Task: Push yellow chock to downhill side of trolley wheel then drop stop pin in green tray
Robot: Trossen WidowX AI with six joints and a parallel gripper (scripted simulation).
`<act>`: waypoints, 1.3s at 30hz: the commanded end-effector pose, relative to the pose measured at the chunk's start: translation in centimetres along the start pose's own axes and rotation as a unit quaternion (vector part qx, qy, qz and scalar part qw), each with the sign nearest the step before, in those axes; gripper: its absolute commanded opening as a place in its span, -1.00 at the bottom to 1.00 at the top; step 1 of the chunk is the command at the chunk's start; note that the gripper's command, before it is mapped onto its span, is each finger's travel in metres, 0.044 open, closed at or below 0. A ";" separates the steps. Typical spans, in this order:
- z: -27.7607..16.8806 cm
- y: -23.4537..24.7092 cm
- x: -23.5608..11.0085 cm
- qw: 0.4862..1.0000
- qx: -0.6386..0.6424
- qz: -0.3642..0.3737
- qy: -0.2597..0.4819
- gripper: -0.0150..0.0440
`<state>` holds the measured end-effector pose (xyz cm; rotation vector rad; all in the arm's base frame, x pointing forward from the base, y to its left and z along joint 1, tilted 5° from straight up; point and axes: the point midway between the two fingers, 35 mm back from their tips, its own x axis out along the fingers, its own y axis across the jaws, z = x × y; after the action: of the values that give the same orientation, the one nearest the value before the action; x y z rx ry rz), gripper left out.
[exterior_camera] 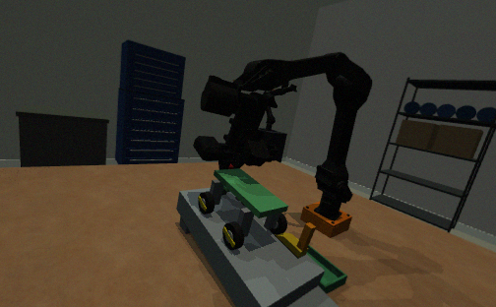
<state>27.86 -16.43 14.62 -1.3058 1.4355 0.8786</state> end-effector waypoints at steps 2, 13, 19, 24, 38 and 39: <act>0.0 0.0 0.0 1.000 0.000 0.000 0.000 -0.34; -0.1 0.0 -0.6 1.000 -0.001 -0.001 -0.001 -0.49; -0.2 0.1 -1.1 1.000 -0.001 -0.002 -0.001 -0.49; -0.2 0.1 -1.5 1.000 -0.001 -0.002 -0.001 -0.49; -0.3 0.1 -2.7 1.000 -0.001 -0.002 -0.001 -0.49; -0.3 0.1 -2.8 1.000 -0.001 -0.002 -0.001 -0.49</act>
<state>27.58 -15.82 16.94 -1.3066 1.4257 0.8890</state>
